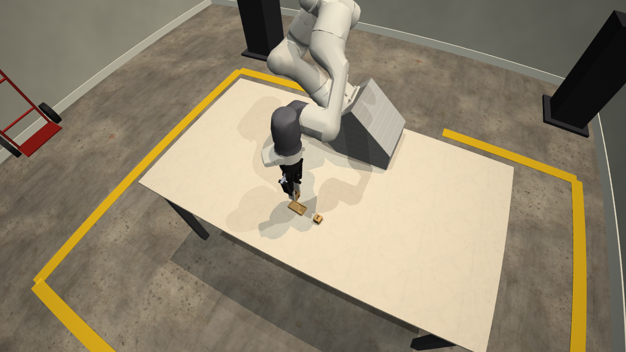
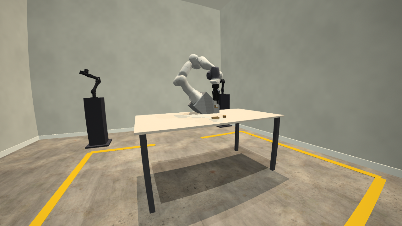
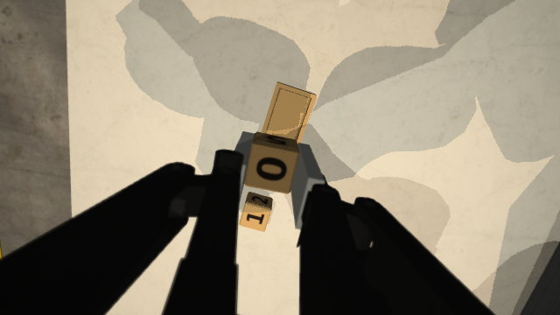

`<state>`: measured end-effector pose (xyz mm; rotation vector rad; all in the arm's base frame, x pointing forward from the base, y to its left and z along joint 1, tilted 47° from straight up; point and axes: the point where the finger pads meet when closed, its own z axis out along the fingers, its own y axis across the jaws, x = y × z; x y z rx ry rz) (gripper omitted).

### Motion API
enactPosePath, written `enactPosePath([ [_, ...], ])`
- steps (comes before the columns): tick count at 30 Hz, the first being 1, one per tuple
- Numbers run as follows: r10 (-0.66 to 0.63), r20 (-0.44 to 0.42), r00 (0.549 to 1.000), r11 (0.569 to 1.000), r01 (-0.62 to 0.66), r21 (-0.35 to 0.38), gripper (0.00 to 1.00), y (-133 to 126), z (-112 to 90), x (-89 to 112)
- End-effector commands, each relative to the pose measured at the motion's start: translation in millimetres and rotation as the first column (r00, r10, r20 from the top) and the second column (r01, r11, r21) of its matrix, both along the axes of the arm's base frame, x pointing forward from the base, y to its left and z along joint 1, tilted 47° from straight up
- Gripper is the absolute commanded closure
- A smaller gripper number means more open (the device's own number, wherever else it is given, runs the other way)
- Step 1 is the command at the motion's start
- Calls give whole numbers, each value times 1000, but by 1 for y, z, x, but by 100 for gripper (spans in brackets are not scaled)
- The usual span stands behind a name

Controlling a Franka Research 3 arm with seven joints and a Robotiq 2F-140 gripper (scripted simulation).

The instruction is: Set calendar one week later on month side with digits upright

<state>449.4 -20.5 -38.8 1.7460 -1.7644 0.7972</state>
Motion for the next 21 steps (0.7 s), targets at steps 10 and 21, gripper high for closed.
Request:
enactPosePath([
  [10, -95, 51, 994, 995, 95, -1, 84, 5, -11, -6],
  [21, -95, 51, 994, 995, 95, 0, 84, -2, -17, -6],
])
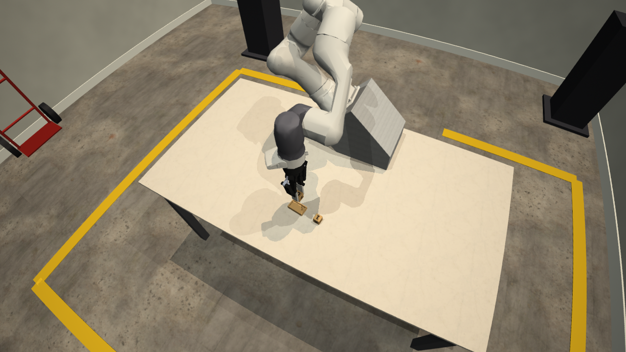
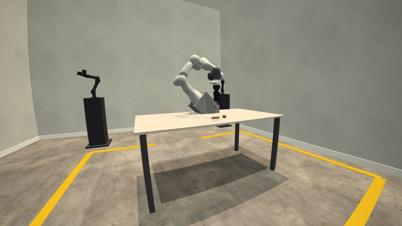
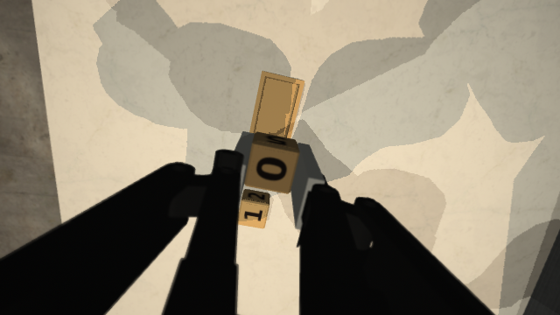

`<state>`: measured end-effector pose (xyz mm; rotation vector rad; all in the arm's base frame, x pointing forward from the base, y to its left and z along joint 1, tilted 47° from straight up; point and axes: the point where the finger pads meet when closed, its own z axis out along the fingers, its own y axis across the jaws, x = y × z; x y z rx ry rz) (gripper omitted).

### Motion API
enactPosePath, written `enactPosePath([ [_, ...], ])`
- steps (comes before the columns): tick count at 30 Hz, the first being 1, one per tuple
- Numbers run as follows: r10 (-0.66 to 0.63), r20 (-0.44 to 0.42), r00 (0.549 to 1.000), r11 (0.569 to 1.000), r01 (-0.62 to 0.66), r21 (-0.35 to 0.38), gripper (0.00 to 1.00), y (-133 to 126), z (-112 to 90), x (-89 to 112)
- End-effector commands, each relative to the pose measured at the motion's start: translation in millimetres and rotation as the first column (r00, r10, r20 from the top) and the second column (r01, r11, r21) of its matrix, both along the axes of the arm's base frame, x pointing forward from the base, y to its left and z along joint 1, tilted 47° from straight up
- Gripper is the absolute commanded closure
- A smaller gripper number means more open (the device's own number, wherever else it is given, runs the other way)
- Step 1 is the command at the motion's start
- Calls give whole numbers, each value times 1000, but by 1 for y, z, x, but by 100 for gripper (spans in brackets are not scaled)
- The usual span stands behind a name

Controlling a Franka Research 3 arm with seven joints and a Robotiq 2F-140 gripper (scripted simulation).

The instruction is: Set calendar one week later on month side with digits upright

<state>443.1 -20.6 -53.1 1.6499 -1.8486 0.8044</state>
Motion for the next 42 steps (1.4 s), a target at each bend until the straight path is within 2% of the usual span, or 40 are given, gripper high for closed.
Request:
enactPosePath([
  [1, -10, 11, 1000, 1000, 9, 2, 84, -2, -3, 1],
  [16, -9, 11, 1000, 1000, 9, 2, 84, -35, -35, 1],
  [25, -9, 11, 1000, 1000, 9, 2, 84, -42, -42, 1],
  [42, -10, 11, 1000, 1000, 9, 2, 84, -43, -42, 1],
])
